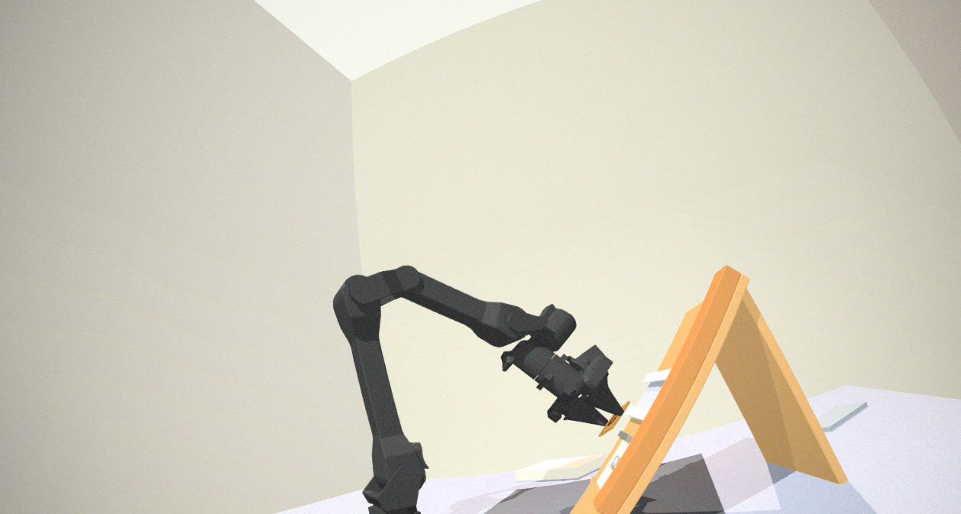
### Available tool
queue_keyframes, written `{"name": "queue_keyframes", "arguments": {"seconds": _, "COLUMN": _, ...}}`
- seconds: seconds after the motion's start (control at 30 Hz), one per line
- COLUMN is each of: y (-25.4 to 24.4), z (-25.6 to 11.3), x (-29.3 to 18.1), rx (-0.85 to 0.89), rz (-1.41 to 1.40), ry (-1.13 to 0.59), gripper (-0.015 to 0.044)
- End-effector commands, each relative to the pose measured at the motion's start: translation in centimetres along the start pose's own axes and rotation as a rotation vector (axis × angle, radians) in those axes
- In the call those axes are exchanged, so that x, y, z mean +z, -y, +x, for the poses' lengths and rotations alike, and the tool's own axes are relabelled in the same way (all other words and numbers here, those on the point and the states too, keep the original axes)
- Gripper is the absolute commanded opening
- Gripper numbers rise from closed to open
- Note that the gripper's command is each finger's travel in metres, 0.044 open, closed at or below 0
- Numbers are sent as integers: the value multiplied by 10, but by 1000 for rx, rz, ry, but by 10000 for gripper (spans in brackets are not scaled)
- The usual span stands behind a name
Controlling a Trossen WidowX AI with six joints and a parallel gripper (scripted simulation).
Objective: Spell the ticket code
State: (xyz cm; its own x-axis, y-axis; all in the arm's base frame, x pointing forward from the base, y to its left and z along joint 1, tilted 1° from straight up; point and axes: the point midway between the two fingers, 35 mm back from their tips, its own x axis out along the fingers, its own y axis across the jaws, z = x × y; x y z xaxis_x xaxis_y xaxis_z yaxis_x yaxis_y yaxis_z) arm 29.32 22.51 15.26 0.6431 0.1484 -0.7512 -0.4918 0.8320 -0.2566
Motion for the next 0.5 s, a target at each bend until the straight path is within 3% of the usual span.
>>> {"name": "queue_keyframes", "arguments": {"seconds": 0.0, "y": 8, "z": -2, "x": 12, "rx": -27, "rz": 133, "ry": 41, "gripper": 0}}
{"name": "queue_keyframes", "arguments": {"seconds": 0.47, "y": 26, "z": -7, "x": 35, "rx": -70, "rz": 479, "ry": 138, "gripper": 0}}
